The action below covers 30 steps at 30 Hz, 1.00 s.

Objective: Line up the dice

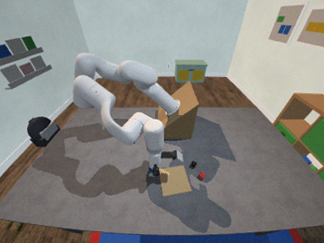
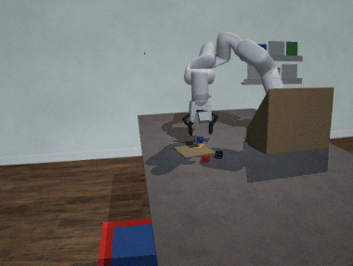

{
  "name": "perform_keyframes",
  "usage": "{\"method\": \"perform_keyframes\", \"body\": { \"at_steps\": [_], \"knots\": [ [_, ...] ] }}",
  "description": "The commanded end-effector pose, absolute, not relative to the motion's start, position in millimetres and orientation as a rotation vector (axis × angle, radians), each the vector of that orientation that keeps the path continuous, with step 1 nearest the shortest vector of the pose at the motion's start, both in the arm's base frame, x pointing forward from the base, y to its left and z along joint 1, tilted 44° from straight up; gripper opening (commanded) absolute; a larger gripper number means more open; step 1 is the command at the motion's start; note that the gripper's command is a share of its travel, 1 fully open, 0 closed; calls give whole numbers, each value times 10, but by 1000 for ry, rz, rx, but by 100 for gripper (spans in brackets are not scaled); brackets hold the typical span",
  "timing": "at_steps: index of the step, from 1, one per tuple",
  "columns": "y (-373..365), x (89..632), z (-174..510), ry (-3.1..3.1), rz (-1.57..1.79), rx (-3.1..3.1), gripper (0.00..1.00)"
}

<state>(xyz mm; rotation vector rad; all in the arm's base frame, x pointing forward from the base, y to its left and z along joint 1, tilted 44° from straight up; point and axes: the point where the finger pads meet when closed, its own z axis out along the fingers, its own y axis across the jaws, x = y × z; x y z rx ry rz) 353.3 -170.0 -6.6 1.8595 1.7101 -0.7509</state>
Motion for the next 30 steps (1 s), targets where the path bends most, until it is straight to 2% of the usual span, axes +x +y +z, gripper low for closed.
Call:
{"method": "perform_keyframes", "body": {
  "at_steps": [1,30],
  "knots": [
    [-1689,3546,-62,1711,-747,1857,100],
    [-1688,3546,-63,1711,-747,1857,100]
  ]
}}
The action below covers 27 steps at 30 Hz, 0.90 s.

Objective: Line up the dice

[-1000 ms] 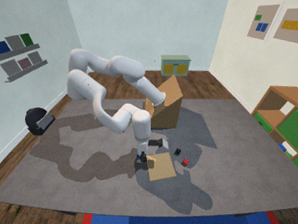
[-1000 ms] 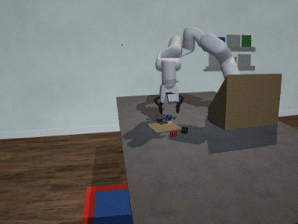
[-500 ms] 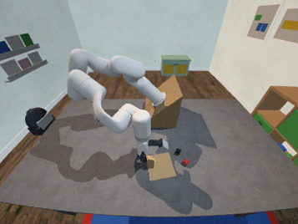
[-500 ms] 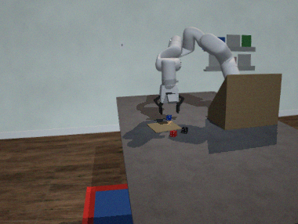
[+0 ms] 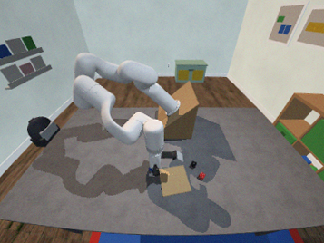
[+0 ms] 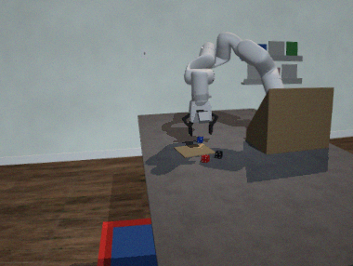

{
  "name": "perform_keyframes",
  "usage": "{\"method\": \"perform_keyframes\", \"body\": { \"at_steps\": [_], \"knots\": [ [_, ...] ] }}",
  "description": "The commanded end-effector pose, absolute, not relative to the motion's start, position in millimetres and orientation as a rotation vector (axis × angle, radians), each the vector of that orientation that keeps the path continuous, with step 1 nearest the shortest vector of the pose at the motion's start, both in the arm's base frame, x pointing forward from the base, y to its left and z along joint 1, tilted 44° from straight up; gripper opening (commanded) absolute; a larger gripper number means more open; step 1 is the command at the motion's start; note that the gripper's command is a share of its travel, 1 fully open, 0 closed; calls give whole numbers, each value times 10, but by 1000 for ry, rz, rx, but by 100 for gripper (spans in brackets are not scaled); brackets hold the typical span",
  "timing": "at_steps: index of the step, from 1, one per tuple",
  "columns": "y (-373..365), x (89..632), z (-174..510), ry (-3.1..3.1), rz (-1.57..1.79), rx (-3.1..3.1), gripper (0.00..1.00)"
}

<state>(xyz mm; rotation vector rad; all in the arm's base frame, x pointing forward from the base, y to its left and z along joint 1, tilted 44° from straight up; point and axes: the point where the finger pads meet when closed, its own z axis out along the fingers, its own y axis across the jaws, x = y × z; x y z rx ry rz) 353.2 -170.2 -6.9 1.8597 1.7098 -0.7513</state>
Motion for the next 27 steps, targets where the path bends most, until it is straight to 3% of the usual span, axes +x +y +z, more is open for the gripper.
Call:
{"method": "perform_keyframes", "body": {
  "at_steps": [1,27],
  "knots": [
    [-1685,3546,-66,1711,-747,1857,100],
    [-730,3483,-970,1711,-747,1857,100]
  ]
}}
